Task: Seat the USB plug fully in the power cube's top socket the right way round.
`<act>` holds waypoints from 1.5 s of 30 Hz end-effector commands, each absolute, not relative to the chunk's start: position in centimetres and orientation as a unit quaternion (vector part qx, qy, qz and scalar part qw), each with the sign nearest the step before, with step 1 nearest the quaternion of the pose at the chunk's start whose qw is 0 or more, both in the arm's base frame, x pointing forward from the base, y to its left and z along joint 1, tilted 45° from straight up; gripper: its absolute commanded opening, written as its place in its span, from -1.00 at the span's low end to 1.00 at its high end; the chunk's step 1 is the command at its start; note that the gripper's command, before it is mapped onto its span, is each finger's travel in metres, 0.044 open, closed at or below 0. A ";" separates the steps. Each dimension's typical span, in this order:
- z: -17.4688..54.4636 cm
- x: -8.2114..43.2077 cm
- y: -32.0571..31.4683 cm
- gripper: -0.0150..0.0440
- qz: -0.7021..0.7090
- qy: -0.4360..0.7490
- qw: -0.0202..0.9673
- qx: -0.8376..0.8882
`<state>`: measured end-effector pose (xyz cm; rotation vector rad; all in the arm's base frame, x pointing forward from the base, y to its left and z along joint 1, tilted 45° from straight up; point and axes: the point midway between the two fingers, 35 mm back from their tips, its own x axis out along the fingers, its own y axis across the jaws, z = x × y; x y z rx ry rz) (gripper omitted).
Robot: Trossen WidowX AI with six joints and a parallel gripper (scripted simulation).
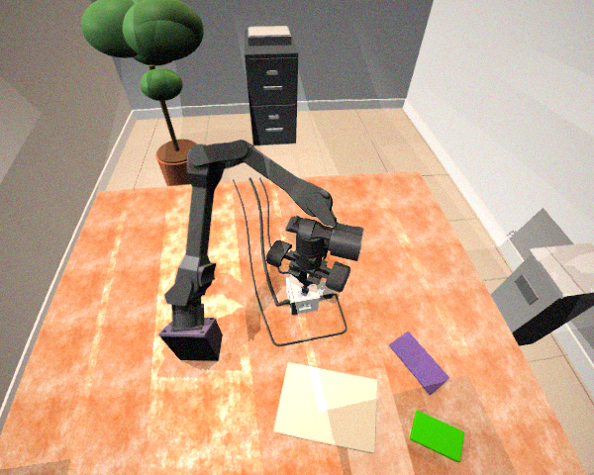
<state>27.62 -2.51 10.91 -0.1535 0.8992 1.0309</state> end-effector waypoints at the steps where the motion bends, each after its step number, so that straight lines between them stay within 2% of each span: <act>1: 10.9 27.6 -2.5 -0.49 0.498 0.388 0.767 -0.114; 22: 10.9 27.6 -2.5 -0.49 0.583 0.243 0.710 -0.312; 45: 10.9 27.6 -2.4 -0.49 0.584 0.241 0.712 -0.307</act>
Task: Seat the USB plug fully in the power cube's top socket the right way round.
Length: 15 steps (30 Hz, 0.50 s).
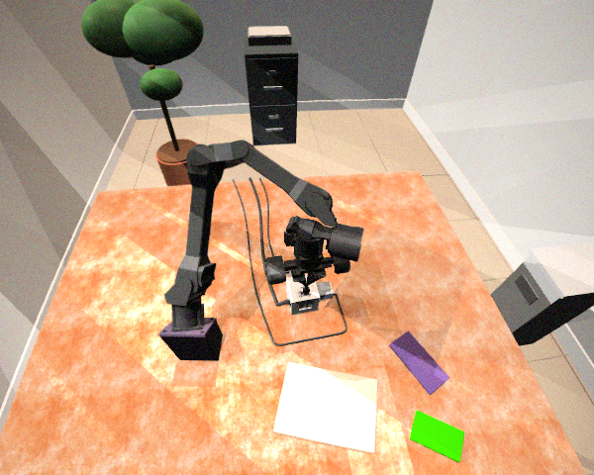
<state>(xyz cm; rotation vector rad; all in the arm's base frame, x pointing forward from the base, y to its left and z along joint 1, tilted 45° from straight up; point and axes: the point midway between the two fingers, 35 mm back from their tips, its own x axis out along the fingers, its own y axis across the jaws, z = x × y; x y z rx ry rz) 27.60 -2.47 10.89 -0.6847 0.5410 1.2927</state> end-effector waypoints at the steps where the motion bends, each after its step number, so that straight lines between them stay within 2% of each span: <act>1: 10.9 27.6 -2.4 -0.49 0.584 0.240 0.712 -0.307; 15: 10.8 27.6 -2.2 -0.49 0.586 0.235 0.714 -0.303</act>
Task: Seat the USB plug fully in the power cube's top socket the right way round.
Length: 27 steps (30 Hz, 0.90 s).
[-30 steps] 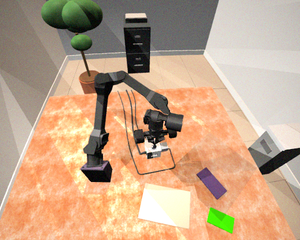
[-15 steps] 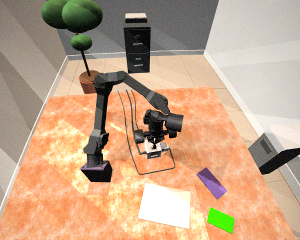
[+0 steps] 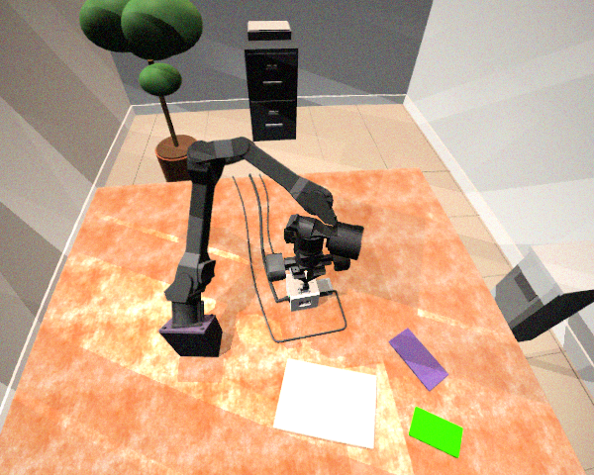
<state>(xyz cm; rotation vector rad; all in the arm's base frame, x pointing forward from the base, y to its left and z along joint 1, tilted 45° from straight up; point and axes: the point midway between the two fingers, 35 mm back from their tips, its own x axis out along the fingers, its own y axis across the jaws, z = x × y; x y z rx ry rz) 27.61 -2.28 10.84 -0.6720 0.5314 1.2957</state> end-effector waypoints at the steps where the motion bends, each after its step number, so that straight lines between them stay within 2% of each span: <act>1: 10.8 27.6 -2.2 -0.49 0.586 0.235 0.714 -0.303; 27: 10.7 27.7 -1.8 -0.49 0.590 0.225 0.716 -0.296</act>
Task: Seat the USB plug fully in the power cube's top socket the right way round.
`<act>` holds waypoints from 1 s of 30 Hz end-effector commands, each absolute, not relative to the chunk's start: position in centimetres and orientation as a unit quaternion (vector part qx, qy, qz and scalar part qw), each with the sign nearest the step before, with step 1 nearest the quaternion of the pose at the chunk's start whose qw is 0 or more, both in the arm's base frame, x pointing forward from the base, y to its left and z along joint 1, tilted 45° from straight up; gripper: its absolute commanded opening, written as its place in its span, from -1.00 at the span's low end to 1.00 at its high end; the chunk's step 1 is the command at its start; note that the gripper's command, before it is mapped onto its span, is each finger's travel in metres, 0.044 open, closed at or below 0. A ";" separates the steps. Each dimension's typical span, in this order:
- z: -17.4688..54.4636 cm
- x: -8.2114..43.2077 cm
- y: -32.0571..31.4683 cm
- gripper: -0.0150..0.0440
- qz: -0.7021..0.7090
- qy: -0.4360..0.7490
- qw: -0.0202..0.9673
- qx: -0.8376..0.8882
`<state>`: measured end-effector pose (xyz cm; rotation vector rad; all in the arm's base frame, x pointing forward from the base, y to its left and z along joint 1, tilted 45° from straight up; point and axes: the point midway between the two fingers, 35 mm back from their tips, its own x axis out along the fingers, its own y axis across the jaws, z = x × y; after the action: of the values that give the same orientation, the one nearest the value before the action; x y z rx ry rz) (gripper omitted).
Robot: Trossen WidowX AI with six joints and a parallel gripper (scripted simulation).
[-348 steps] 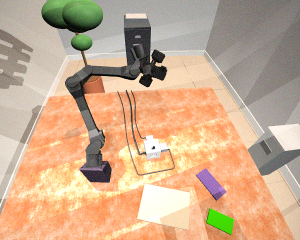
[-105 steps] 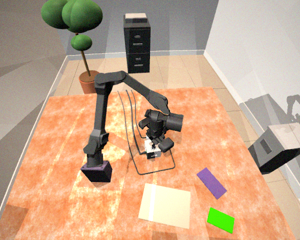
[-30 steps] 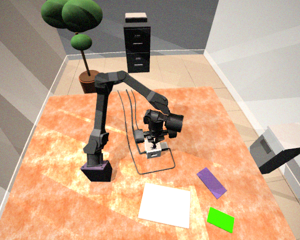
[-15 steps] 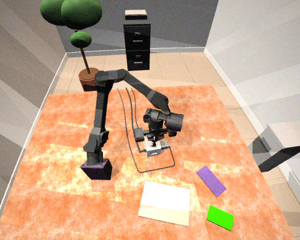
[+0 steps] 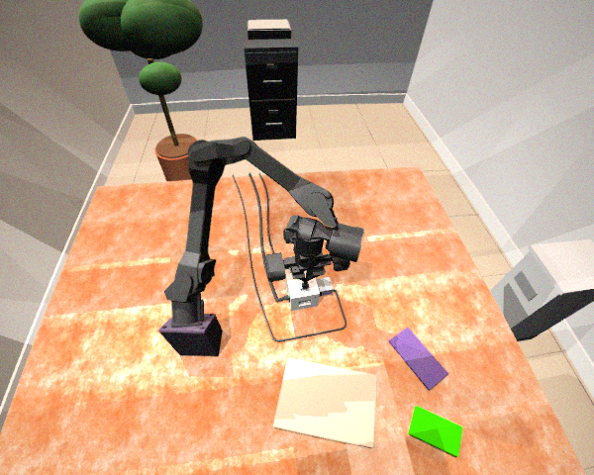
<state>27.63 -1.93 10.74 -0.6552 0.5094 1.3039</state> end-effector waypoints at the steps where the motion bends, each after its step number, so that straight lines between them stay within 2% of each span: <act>1: 10.7 27.7 -1.8 -0.49 0.590 0.225 0.716 -0.296; 30: 10.6 27.7 -1.4 -0.49 0.595 0.215 0.719 -0.288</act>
<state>27.64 -1.54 10.63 -0.6362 0.4851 1.3129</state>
